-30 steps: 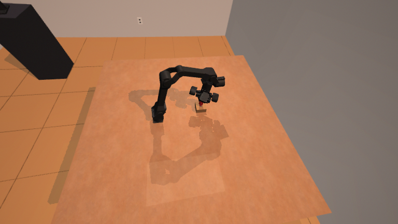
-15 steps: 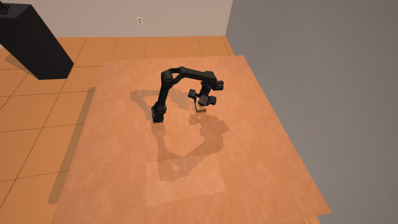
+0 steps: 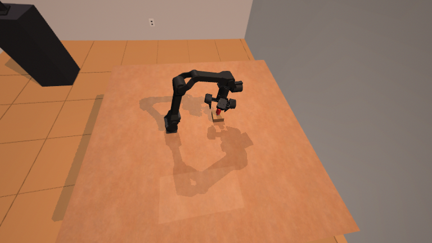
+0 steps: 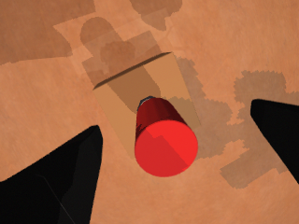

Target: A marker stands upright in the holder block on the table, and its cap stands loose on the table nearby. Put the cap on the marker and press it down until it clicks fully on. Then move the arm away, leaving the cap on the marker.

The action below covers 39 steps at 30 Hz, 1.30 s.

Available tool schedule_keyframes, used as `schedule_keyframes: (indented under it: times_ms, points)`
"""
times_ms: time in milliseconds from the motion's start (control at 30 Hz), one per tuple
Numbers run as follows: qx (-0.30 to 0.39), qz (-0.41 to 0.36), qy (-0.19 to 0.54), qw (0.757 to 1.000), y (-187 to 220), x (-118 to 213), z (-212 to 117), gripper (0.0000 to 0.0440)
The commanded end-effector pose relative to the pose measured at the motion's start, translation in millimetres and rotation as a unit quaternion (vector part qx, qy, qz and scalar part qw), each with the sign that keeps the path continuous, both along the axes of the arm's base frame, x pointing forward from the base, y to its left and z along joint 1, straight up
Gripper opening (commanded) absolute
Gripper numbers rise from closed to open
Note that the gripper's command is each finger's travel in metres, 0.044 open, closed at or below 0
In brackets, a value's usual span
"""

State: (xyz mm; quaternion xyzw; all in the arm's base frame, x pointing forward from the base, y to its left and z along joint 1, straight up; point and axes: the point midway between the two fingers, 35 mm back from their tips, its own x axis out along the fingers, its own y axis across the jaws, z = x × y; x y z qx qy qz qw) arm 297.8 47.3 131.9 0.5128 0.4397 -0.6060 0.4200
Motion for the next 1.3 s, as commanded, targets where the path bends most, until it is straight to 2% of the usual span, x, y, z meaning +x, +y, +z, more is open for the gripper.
schedule_keyframes:
  times_ms: [0,133,200,467,733,1267]
  points:
    - [-0.004,0.01,-0.005,1.0,-1,-1,12,0.044]
    - [-0.006,0.022,-0.008,1.0,-2,-2,24,0.0431]
    - [-0.006,0.029,-0.01,1.0,-2,-1,28,0.041]
    - [-0.004,0.065,-0.007,0.998,-2,2,32,0.0207]
    - [0.004,0.086,0.011,0.996,-2,2,20,0.0]
    - [0.042,0.115,0.015,0.992,8,0,5,0.0001]
